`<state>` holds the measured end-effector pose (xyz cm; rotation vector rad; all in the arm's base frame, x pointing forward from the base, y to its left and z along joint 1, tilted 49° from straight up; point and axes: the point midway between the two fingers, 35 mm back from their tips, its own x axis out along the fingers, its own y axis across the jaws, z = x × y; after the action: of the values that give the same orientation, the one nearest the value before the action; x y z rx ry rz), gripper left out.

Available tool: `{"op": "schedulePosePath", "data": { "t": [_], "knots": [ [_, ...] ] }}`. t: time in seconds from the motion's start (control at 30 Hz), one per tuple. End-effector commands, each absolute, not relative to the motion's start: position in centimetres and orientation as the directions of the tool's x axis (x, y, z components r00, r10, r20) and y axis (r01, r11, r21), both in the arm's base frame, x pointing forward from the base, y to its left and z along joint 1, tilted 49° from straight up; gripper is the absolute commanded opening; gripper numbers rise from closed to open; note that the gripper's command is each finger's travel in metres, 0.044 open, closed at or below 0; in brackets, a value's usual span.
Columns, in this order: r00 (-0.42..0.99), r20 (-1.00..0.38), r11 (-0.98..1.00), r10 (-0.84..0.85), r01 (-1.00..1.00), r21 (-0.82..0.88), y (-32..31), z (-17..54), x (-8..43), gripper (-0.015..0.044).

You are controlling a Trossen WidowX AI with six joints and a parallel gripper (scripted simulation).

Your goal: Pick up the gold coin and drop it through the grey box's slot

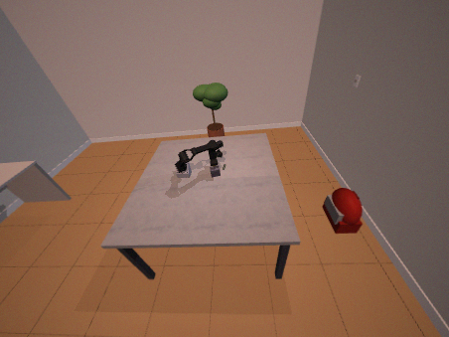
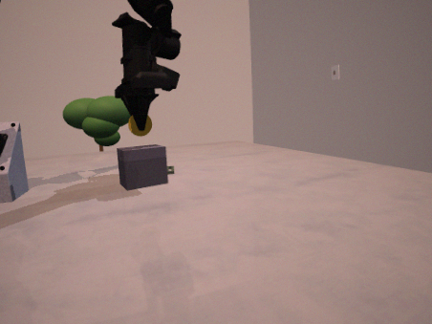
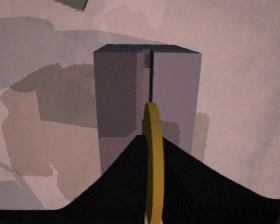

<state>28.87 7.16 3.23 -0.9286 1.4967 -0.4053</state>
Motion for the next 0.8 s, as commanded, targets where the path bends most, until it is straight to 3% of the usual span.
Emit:
{"op": "schedulePosePath", "data": {
  "t": [0.0,0.77],
  "knots": [
    [0.094,-0.663,0.612,-0.742,-0.306,-0.729,7.31,3.18,29.01,0.0],
    [0.094,-0.666,0.613,-0.74,-0.312,-0.726,6.7,3.34,28.67,0.0]
  ]
}}
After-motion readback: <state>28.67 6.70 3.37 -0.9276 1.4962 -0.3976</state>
